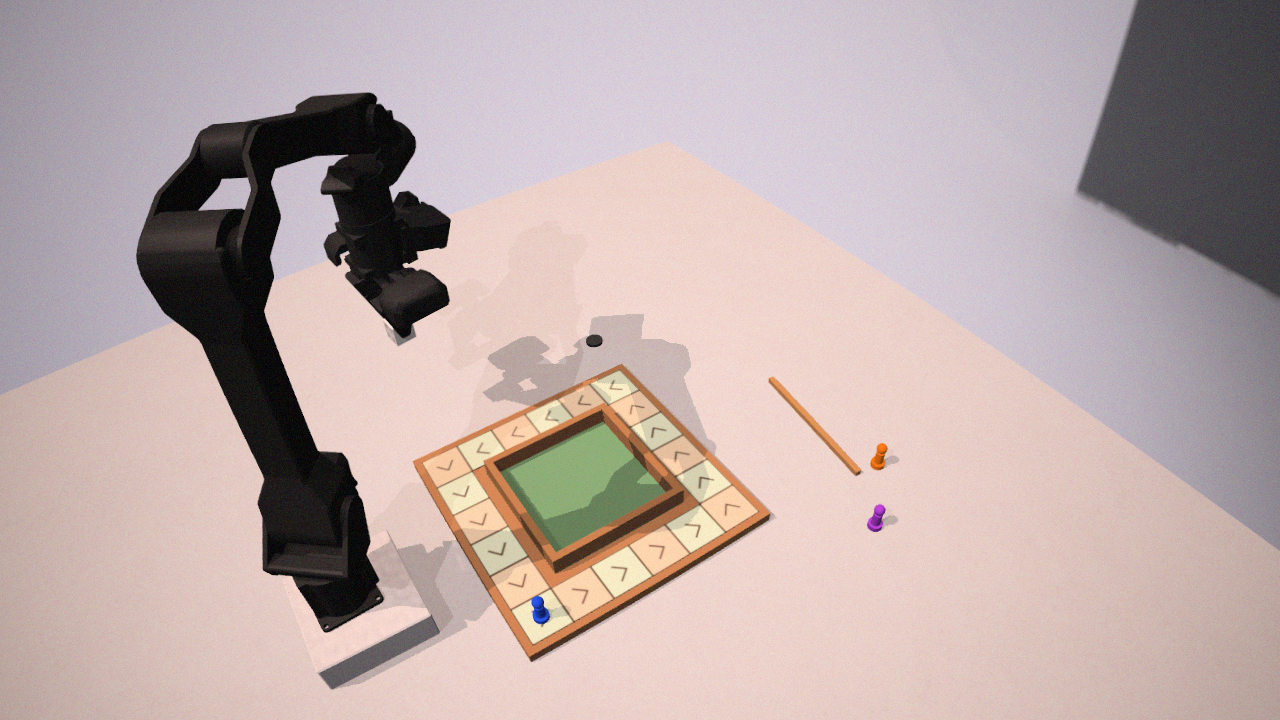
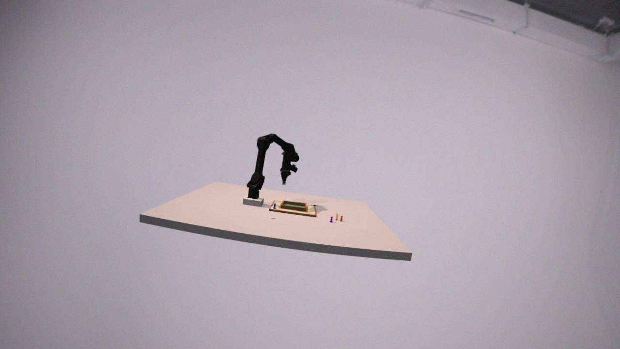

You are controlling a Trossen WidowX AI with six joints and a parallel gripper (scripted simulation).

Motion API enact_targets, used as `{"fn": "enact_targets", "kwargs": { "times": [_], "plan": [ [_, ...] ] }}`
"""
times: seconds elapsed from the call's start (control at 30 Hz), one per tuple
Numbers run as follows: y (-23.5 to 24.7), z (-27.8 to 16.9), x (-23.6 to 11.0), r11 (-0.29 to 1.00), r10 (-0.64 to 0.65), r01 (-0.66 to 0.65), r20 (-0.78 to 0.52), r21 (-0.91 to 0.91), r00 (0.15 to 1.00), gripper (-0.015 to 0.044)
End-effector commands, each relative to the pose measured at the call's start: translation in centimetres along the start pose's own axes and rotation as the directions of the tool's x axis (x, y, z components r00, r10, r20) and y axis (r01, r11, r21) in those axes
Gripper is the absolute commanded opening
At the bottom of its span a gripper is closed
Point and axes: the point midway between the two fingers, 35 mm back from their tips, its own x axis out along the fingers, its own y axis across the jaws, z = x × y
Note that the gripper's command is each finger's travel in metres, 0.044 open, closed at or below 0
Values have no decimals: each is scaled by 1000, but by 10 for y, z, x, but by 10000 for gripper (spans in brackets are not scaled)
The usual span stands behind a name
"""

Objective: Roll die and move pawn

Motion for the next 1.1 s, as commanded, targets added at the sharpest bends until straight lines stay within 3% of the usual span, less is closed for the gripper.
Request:
{"fn": "enact_targets", "kwargs": {
  "times": [0.0, 1.07],
  "plan": [
    [-17, 13, 3, 1000, -5, 5, 3, 7, 1000, 0],
    [-161, 68, 24, 995, -19, 18, 6, 97, 1000, 0]
  ]
}}
